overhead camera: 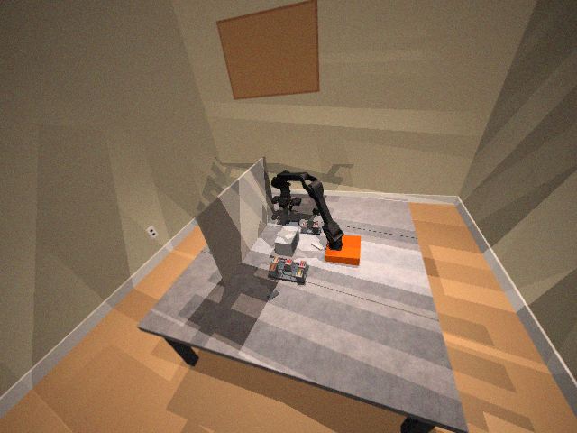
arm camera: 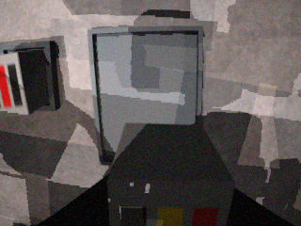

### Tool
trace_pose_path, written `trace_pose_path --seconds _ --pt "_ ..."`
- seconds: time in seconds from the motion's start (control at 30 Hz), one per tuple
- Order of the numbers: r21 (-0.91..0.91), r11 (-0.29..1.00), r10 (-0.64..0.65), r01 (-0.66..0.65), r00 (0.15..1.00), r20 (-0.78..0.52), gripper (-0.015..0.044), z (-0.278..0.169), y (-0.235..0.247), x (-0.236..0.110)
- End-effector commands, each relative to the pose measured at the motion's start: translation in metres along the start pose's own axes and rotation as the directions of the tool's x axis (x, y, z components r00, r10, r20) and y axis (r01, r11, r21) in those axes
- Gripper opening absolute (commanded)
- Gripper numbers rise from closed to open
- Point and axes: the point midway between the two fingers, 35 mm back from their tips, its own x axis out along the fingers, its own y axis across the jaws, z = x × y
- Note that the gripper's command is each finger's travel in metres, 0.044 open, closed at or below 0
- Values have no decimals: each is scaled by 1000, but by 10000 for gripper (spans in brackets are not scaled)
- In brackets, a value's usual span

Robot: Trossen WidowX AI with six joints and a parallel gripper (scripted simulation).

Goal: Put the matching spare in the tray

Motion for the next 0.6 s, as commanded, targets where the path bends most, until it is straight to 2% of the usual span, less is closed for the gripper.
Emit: trace_pose_path --seconds 0.0,0.57 --pt "0 1000 5 -5 1000 6 0 1 1 5" --pt "0 1000 5 -5 1000 6 0 1 0 19"
